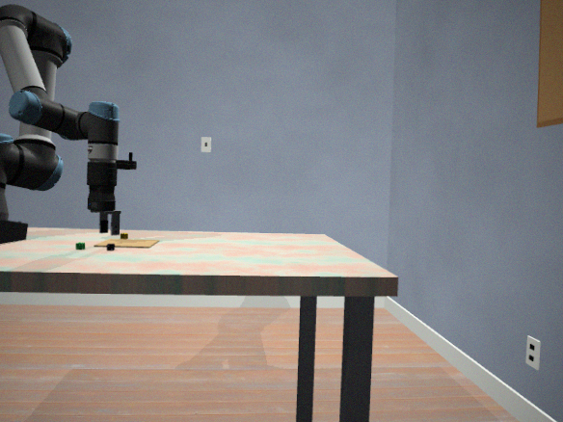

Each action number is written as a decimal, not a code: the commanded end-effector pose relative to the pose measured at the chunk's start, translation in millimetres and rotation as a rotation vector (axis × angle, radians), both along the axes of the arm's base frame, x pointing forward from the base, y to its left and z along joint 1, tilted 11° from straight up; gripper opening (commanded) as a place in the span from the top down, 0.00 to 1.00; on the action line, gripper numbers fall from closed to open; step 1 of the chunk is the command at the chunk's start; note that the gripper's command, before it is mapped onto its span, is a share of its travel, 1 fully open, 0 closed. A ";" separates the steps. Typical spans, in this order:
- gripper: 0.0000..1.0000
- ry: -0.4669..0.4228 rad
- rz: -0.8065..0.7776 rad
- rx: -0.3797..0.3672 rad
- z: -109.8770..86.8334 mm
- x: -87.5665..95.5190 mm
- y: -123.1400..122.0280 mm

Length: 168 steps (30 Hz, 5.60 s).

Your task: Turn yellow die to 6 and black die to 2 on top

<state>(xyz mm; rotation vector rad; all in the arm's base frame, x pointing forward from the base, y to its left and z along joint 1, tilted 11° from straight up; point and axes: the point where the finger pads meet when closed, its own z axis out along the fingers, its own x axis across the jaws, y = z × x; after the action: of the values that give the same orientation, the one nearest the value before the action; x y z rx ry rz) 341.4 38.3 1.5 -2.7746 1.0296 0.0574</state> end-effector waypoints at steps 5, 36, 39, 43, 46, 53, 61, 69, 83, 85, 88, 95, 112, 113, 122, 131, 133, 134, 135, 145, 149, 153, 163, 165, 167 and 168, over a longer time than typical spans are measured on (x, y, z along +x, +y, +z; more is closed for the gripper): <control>0.00 -0.003 -0.009 -0.001 8.3 7.5 33.0; 0.00 -0.003 -0.009 -0.001 22.7 19.9 109.0; 0.00 -0.003 -0.009 -0.001 23.1 20.2 111.1; 0.00 -0.003 -0.009 -0.001 23.3 20.4 112.4; 0.00 -0.003 -0.009 -0.001 23.4 20.4 112.6; 0.00 -0.003 -0.009 -0.001 23.4 20.4 112.6; 0.00 -0.003 -0.009 -0.001 23.4 20.4 112.6; 0.00 -0.003 -0.009 -0.001 23.4 20.4 112.6; 0.00 -0.003 -0.009 -0.001 23.4 20.4 112.6; 0.00 -0.003 -0.009 -0.001 23.4 20.4 112.6; 0.00 -0.003 -0.009 -0.001 23.5 20.4 112.5; 0.00 -0.003 -0.009 -0.001 31.5 20.2 111.1; 0.00 -0.003 -0.009 -0.001 101.0 17.9 98.2; 0.00 -0.003 -0.009 -0.001 106.1 17.8 97.3; 0.00 -0.003 -0.009 -0.001 132.0 16.9 92.5; 0.00 -0.003 -0.009 -0.001 137.7 16.7 91.5; 0.00 -0.003 -0.009 -0.001 137.7 16.7 91.5; 0.00 -0.003 -0.009 -0.001 137.7 16.7 91.5; 0.00 -0.003 -0.009 -0.001 137.7 16.7 91.5; 0.00 -0.039 0.182 -0.007 123.7 2.5 92.1; 0.00 -0.039 0.184 -0.007 123.5 2.3 92.1; 0.00 -0.039 0.184 -0.007 123.5 2.3 92.1; 0.00 -0.039 0.184 -0.007 123.5 2.3 92.1; 0.00 -0.039 0.184 -0.007 123.5 2.3 92.1; 0.00 -0.039 0.185 -0.007 123.5 2.3 92.1; 0.00 -0.039 0.185 -0.007 123.5 2.3 92.1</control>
<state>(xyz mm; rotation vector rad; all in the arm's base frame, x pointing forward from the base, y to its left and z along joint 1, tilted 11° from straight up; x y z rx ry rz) 344.0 130.9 125.0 -2.8571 0.7635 0.0276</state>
